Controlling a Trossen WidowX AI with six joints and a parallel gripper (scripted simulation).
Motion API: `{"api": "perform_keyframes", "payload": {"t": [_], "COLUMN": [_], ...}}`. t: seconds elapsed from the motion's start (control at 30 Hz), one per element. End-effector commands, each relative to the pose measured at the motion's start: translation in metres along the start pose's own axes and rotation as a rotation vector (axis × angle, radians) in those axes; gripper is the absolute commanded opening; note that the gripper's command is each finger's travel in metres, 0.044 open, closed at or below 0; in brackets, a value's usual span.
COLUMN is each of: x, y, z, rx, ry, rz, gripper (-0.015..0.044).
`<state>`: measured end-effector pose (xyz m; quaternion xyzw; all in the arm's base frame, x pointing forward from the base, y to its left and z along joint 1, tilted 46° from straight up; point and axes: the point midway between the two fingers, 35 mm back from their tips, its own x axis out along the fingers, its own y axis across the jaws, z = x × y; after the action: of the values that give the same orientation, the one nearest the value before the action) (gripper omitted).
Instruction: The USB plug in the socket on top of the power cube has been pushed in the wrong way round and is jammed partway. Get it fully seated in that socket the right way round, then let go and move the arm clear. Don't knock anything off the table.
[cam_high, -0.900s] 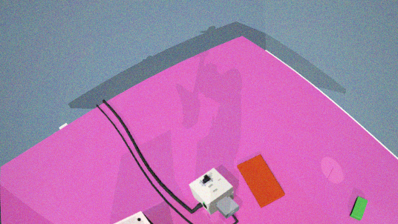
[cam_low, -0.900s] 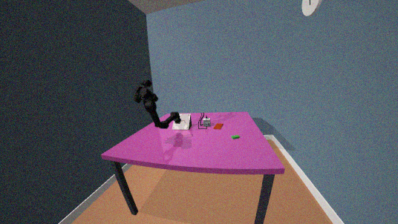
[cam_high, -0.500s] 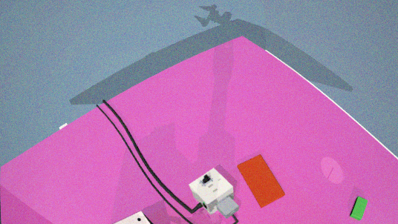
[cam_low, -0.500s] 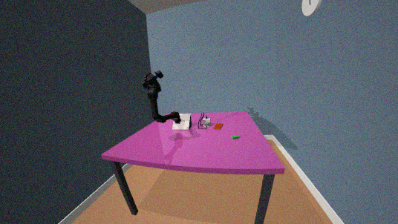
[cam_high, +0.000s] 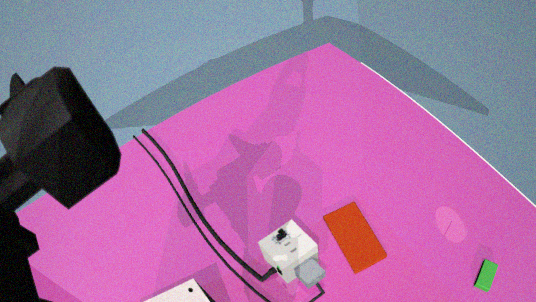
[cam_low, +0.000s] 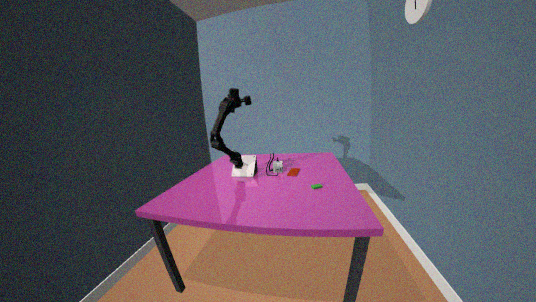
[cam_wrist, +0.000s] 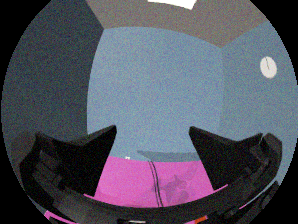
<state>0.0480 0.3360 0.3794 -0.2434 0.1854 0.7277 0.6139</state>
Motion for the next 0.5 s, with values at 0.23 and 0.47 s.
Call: {"api": "perform_keyframes", "payload": {"t": [0.23,0.47], "x": [0.076,0.080], "y": [-0.128,-0.184], "z": [-0.144,-0.264], "rx": [0.084,0.086], "ry": [0.602,1.070], "rz": [-0.238,-0.242], "gripper": [0.0440,0.0440]}}
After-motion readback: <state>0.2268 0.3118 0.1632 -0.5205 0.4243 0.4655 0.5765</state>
